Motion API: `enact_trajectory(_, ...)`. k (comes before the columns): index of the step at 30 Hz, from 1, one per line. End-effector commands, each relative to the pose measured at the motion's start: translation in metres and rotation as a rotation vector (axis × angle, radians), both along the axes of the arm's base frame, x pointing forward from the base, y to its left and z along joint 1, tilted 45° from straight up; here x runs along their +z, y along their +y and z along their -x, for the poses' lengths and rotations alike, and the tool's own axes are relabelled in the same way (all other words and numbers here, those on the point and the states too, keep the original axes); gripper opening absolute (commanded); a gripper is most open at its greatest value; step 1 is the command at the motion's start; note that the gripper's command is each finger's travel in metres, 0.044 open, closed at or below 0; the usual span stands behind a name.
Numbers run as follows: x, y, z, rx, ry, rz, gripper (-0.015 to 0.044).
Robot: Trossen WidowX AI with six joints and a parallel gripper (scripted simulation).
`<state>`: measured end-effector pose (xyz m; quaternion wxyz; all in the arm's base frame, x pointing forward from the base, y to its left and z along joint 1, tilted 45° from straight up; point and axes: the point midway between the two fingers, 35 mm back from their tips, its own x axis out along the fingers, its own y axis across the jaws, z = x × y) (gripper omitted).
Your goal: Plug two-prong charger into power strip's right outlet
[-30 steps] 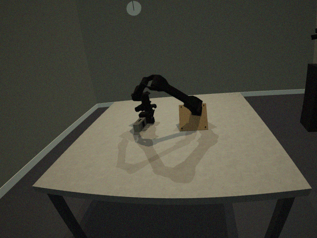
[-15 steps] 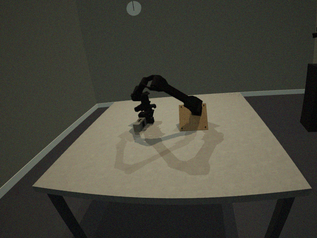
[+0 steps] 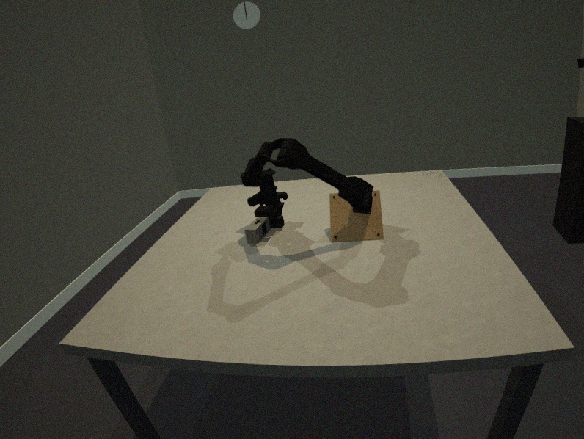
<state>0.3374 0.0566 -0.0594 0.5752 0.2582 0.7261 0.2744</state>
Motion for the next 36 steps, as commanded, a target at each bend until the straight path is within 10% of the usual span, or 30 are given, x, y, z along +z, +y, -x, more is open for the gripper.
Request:
enact_trajectory(1, -0.0002, 0.0007, -0.0089, 0.000, -0.037, 0.000, 0.0000)
enact_trajectory(36, 0.0010, 0.0001, -0.0046, 0.000, -0.037, 0.001, 0.0000)
